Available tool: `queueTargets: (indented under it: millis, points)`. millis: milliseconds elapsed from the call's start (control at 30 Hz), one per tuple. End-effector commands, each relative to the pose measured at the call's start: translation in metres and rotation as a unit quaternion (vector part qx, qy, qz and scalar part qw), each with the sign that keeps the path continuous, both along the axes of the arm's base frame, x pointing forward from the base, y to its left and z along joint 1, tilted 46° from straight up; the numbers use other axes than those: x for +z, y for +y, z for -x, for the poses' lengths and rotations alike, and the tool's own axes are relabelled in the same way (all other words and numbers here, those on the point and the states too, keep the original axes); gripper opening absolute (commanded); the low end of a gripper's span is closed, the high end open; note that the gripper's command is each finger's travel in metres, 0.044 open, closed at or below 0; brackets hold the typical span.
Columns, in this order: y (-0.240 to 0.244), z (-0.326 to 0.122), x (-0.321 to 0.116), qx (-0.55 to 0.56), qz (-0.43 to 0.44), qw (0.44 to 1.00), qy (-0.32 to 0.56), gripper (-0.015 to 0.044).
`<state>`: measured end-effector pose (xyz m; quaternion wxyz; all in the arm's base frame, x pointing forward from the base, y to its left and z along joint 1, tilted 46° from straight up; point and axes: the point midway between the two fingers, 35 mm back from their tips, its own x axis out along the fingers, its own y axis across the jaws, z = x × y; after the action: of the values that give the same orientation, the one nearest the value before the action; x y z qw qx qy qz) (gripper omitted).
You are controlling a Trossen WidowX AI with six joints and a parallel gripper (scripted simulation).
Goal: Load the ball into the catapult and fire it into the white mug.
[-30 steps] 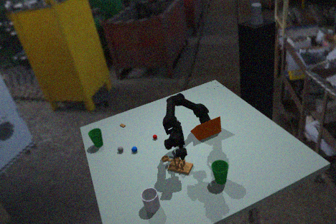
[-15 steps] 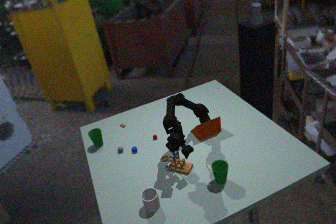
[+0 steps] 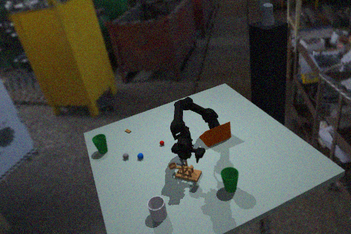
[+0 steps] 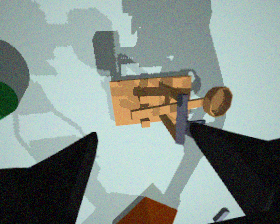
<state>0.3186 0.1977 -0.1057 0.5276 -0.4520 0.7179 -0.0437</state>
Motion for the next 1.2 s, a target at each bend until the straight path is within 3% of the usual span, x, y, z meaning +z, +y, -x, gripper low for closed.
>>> queueTargets:
  millis: [0, 567, 1167]
  points:
    - [0.0012, 0.0002, 0.0019, 0.058, -0.003, 0.997, 0.055, 0.0440]
    - [0.0024, 0.0010, 0.0037, 0.264, -0.013, 0.931, 0.253, 0.0440]
    - [0.0037, 0.0019, 0.0056, 0.457, -0.021, 0.773, 0.439, 0.0440]
